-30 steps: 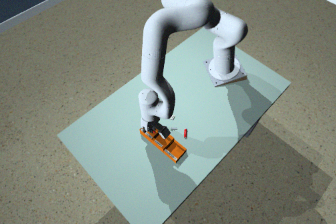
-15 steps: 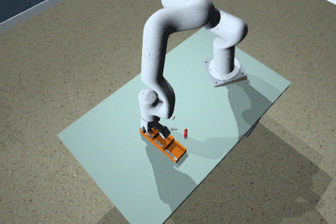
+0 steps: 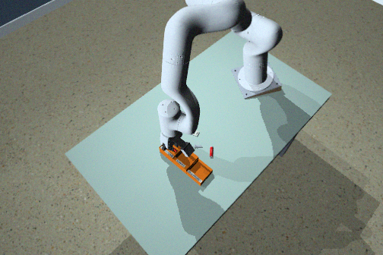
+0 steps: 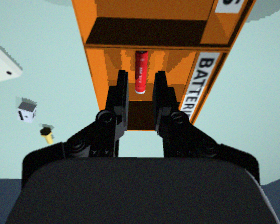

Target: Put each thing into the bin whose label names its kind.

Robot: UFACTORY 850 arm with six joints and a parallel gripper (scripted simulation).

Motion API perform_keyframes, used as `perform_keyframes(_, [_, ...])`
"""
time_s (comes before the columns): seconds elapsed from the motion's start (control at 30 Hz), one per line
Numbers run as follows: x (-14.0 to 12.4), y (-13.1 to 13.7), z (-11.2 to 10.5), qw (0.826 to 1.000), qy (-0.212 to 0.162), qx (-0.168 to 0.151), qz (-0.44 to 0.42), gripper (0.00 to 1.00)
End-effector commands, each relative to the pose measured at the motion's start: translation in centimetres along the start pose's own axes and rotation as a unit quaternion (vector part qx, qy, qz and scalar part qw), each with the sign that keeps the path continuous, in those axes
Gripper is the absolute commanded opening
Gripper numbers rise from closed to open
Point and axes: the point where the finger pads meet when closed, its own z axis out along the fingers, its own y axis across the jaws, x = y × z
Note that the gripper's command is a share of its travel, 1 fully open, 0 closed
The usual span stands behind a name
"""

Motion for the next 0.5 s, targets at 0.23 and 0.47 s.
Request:
perform_keyframes(0.23, [0.0,0.1,-1.6,1.000,0.000,-0.001,0.000,0.23])
perform_keyframes(0.47, [0.0,0.1,-3.5,1.000,0.000,-0.001,0.000,0.23])
